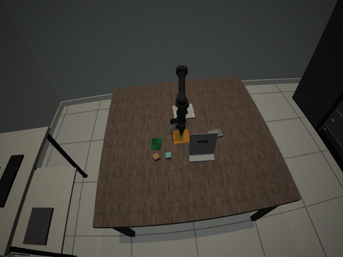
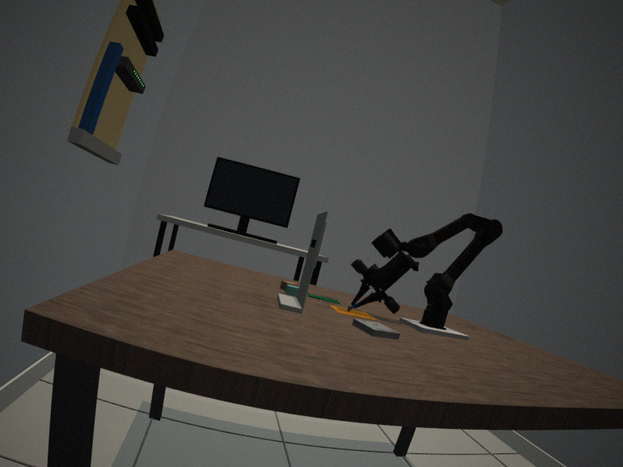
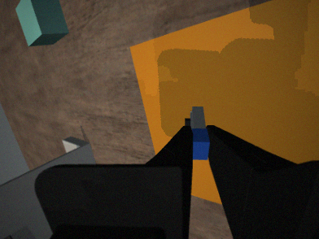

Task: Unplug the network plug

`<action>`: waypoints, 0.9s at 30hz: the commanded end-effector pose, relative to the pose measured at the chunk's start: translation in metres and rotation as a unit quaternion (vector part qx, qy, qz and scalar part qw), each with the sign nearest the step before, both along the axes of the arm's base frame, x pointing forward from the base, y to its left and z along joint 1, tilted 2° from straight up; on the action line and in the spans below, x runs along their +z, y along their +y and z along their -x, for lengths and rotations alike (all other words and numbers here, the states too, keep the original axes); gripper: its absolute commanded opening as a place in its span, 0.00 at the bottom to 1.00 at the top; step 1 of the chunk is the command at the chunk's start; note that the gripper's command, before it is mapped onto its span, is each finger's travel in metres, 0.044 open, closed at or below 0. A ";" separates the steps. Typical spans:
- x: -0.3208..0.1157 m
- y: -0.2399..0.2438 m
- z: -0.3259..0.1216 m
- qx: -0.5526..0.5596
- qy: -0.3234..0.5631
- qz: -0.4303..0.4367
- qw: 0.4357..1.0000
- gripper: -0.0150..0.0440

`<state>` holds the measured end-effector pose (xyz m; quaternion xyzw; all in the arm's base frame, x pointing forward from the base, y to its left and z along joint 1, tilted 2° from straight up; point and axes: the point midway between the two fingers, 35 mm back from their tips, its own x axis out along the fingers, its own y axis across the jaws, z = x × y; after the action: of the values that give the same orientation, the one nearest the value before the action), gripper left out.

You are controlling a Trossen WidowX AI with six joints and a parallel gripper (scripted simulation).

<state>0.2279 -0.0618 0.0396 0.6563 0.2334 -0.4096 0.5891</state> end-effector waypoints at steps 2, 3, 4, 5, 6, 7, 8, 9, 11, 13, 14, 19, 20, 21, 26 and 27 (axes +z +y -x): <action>0.000 0.000 0.000 0.000 0.000 0.000 1.000 0.34; 0.000 0.000 0.000 0.000 0.000 0.000 1.000 0.39; 0.000 0.000 0.000 0.000 0.000 0.000 1.000 0.43; 0.000 0.000 0.000 0.000 0.000 0.000 1.000 0.48; 0.000 0.000 0.000 0.000 0.000 0.000 1.000 0.52; 0.000 0.000 0.000 0.000 0.000 0.000 1.000 0.52; 0.000 0.000 0.000 0.000 0.000 0.000 1.000 0.52; 0.000 0.000 0.000 0.000 0.000 0.000 1.000 0.52; 0.000 0.000 0.000 0.000 0.000 0.000 1.000 0.52; 0.002 0.000 0.000 0.000 0.000 0.000 1.000 0.52; 0.002 0.001 0.001 0.000 0.000 0.000 1.000 0.52; 0.006 0.001 0.003 0.000 0.000 0.000 1.000 0.52; 0.007 0.002 0.003 0.001 0.000 0.000 1.000 0.52; 0.008 0.002 0.004 0.001 0.000 0.000 1.000 0.52; 0.012 0.003 0.006 0.001 0.000 0.000 1.000 0.52; 0.013 0.003 0.006 0.001 0.001 0.000 1.000 0.52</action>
<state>0.2221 -0.0587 0.0476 0.6545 0.2388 -0.4103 0.5885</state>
